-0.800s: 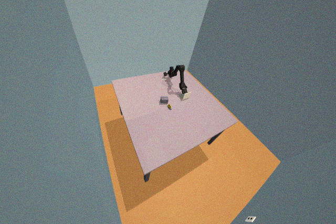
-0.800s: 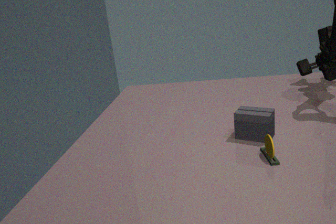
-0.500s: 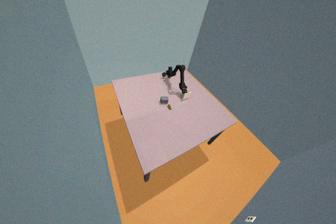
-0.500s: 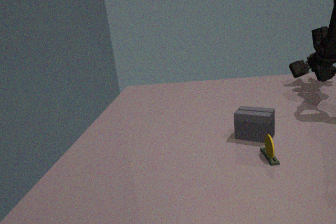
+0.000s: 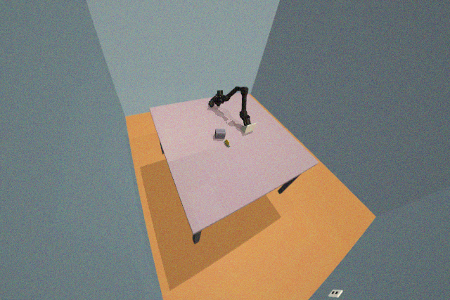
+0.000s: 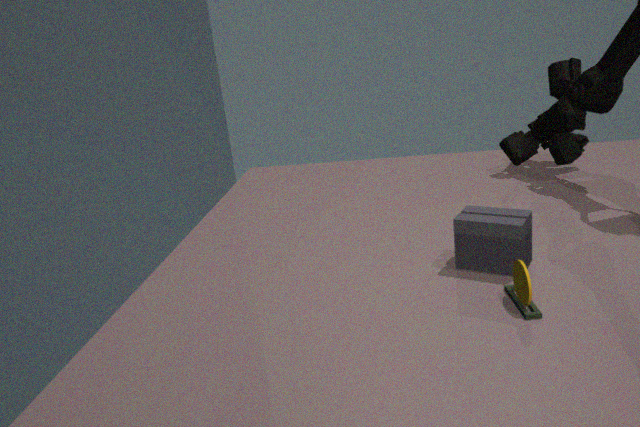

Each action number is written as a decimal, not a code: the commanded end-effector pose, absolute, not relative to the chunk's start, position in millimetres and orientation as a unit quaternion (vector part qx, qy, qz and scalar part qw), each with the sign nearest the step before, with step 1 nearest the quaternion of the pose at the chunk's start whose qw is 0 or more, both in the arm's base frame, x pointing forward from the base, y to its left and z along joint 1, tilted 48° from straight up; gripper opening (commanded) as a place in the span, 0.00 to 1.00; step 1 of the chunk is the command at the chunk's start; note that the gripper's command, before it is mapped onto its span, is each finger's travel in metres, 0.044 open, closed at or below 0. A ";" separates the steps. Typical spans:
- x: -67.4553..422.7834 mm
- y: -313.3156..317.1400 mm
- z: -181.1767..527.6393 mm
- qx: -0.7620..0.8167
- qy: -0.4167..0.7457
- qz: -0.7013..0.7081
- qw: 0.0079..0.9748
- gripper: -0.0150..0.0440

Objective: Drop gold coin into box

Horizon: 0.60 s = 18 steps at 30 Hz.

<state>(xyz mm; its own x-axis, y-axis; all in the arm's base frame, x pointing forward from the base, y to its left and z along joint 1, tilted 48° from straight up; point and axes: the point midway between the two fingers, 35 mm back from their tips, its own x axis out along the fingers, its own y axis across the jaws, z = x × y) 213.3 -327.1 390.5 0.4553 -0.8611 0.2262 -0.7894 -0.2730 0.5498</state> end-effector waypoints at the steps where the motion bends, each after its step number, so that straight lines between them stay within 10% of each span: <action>1: 249.7 -315.0 374.4 0.813 -0.475 -0.096 0.321 0.53; 18: 419.9 -173.5 254.7 0.858 -0.178 -0.264 0.404 0.53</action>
